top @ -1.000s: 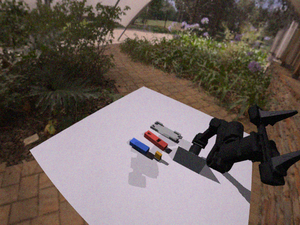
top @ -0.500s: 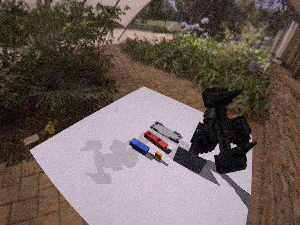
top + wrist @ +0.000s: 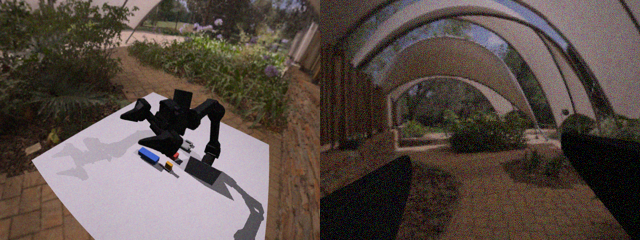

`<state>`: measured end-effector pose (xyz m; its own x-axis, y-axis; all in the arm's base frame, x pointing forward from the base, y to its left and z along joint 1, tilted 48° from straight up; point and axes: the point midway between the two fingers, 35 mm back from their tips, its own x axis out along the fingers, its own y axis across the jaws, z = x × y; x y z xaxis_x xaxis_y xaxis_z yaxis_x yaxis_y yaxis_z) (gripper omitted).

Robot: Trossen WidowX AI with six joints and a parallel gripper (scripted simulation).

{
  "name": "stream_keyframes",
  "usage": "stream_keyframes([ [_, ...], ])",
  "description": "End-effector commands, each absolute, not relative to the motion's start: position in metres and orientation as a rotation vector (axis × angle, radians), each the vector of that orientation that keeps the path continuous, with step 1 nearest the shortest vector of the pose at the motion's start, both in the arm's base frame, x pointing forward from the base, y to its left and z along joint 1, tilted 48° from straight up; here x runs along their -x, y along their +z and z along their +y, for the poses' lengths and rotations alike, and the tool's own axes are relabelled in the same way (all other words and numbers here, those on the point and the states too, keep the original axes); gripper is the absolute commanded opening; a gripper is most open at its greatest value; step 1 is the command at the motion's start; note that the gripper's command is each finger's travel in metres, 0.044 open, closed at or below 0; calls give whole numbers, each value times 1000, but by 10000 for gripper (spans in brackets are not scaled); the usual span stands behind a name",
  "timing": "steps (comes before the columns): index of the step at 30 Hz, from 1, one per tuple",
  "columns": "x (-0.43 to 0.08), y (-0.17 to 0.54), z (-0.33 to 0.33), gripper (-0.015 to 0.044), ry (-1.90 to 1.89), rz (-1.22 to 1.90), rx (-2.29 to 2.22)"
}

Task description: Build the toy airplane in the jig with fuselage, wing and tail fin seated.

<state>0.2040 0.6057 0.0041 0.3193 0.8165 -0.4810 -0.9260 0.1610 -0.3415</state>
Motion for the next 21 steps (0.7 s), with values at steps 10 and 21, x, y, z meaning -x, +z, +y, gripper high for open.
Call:
stream_keyframes([
  [10,-313,-34,407,440,558,952,561],
  [21,-319,-6,220,440,-133,1272,489],
])
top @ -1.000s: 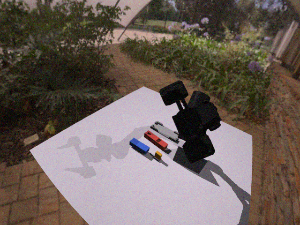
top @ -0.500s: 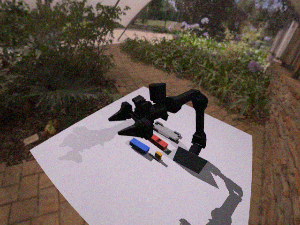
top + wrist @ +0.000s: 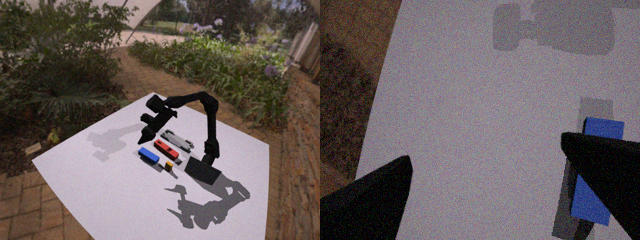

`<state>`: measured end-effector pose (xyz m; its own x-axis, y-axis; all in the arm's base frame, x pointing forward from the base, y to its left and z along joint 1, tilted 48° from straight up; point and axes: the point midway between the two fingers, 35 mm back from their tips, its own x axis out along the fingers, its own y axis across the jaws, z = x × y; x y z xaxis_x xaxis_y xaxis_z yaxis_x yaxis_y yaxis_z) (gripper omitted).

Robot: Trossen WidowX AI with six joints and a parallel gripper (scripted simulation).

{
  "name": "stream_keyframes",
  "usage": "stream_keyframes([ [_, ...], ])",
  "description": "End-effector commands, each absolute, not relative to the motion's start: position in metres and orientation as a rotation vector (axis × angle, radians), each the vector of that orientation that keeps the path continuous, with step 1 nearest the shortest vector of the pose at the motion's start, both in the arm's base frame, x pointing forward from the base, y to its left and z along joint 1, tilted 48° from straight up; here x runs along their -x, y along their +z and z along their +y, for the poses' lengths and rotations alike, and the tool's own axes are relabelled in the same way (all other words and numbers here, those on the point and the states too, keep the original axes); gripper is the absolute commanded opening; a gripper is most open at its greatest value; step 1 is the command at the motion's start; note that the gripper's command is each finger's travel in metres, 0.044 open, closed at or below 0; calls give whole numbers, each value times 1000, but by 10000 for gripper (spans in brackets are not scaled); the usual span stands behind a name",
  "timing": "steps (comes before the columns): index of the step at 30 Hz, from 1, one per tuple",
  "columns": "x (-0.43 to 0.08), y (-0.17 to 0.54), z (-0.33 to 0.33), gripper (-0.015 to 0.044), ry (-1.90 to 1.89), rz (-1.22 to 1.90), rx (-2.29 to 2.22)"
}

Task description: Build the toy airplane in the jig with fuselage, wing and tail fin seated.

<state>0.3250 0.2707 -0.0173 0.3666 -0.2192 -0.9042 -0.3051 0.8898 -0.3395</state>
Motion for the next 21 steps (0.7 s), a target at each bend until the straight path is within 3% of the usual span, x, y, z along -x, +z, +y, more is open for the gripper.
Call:
stream_keyframes([
  [1,-316,-1,204,440,-196,1289,486],
  [10,-278,55,80,440,-728,1383,504],
  [21,-276,37,47,440,-764,1385,509],
])
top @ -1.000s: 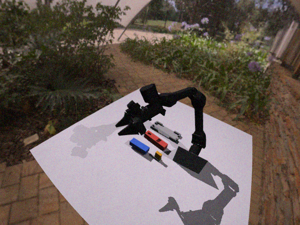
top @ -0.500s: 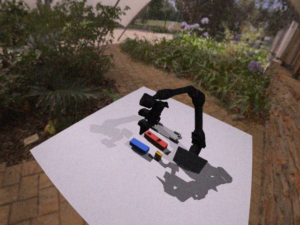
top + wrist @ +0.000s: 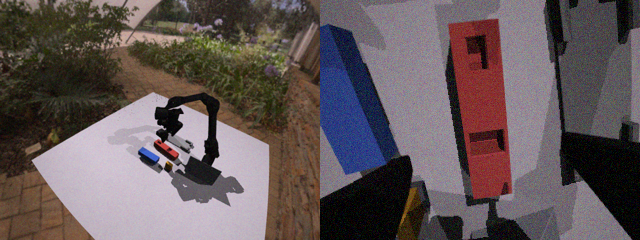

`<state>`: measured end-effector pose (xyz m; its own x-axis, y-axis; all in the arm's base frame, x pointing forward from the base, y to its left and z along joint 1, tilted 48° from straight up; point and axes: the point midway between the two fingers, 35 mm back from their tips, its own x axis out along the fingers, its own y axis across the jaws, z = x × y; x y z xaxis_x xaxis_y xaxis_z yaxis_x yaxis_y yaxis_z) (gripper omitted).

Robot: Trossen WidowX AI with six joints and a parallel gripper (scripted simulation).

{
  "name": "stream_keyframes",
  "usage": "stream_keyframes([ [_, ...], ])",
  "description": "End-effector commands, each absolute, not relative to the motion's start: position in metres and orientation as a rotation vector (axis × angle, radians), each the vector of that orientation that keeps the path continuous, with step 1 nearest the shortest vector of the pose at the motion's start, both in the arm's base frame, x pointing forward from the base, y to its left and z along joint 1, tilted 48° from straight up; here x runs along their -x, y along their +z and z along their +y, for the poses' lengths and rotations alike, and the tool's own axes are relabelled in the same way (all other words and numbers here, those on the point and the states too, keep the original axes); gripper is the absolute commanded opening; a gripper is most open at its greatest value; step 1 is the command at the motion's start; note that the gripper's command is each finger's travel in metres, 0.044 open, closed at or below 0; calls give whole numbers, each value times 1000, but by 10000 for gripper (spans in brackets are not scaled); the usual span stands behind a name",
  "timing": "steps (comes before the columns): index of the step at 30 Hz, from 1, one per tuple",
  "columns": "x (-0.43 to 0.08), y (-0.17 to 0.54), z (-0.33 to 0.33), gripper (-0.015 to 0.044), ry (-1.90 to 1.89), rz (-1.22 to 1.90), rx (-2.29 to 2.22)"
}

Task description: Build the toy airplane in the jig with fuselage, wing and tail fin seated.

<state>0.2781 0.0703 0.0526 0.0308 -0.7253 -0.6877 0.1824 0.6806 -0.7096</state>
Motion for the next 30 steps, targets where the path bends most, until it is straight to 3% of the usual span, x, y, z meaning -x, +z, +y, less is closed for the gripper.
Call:
stream_keyframes([
  [1,-276,30,39,440,-765,1385,509],
  [30,-277,-3,3,440,-766,1384,510],
])
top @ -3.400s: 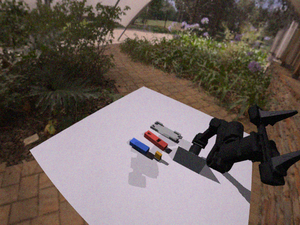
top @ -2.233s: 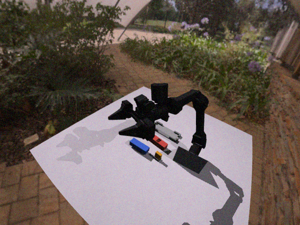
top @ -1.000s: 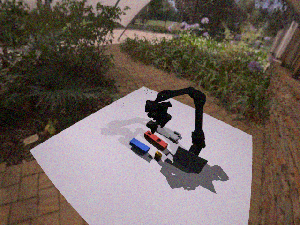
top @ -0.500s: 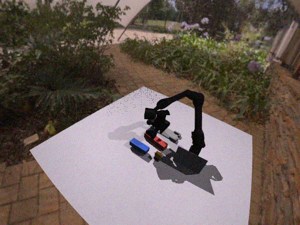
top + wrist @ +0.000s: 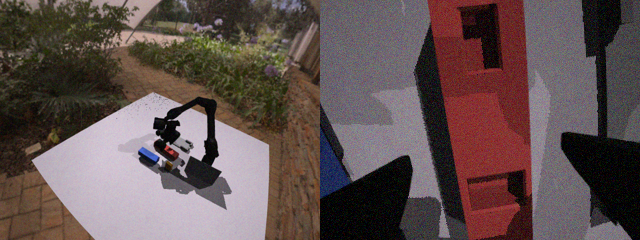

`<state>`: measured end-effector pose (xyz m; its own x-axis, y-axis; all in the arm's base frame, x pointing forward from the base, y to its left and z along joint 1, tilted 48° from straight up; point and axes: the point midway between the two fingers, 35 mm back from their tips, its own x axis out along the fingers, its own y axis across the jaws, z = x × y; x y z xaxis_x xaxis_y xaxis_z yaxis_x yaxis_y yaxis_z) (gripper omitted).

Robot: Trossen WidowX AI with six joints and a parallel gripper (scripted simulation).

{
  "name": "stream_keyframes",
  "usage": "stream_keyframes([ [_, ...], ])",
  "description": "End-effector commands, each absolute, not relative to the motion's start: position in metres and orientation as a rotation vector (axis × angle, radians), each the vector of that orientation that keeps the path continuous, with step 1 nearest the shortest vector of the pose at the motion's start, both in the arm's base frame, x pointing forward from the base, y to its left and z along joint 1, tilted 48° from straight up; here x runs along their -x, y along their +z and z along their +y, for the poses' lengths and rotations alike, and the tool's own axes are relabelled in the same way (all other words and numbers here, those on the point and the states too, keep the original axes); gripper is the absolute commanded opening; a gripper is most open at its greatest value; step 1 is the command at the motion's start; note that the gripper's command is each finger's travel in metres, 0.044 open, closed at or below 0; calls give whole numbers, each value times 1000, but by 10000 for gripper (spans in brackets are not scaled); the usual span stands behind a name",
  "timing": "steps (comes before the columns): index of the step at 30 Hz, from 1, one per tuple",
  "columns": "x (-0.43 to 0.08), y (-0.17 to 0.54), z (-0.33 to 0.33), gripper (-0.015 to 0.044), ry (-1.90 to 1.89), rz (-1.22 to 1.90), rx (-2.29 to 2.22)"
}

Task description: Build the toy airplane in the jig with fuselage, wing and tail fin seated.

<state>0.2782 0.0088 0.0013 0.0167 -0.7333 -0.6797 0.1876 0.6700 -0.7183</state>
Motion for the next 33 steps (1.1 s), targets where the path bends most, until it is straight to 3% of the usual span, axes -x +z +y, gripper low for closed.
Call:
stream_keyframes([
  [1,-277,-4,2,440,-766,1384,510],
  [17,-276,-18,-16,440,-768,1383,511],
  [26,-276,-18,-16,204,-768,1383,511],
  [33,-276,-18,-16,138,-768,1383,511],
])
